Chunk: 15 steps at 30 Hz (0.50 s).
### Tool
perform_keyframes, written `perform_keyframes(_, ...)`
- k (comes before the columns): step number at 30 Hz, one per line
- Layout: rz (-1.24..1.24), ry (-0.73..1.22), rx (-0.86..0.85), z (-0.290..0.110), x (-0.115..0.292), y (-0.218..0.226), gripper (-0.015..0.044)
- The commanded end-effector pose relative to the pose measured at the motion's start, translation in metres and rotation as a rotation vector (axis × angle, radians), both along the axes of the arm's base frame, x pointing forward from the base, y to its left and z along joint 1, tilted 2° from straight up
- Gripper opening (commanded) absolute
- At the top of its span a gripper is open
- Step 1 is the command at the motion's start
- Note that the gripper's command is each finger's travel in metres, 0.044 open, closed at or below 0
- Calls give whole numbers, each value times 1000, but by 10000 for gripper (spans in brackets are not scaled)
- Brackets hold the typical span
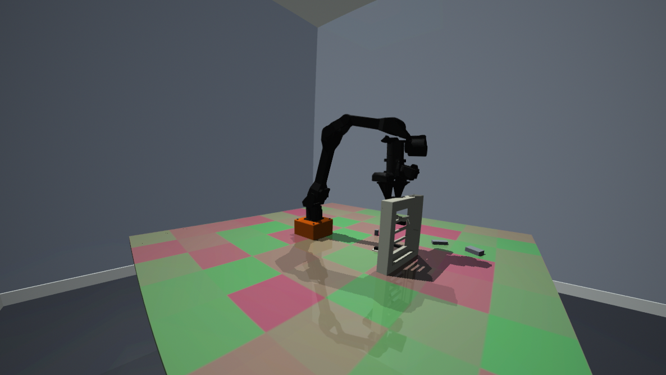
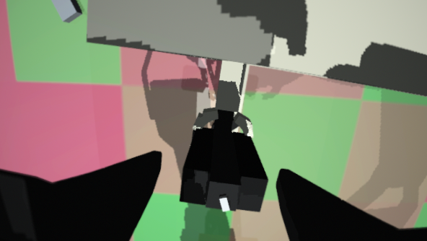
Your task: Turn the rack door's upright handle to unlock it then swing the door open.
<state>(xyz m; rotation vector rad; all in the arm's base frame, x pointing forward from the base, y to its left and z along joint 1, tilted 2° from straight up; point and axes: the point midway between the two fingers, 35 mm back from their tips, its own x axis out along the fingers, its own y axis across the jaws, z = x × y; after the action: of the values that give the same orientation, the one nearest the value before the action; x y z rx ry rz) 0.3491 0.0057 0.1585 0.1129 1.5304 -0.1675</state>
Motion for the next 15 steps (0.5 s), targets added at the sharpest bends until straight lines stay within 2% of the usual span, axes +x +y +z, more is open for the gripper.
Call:
perform_keyframes(1, 1, 3, -4, -8, -1, -1, 297)
perform_keyframes(15, 1, 4, -5, -30, -2, -2, 297)
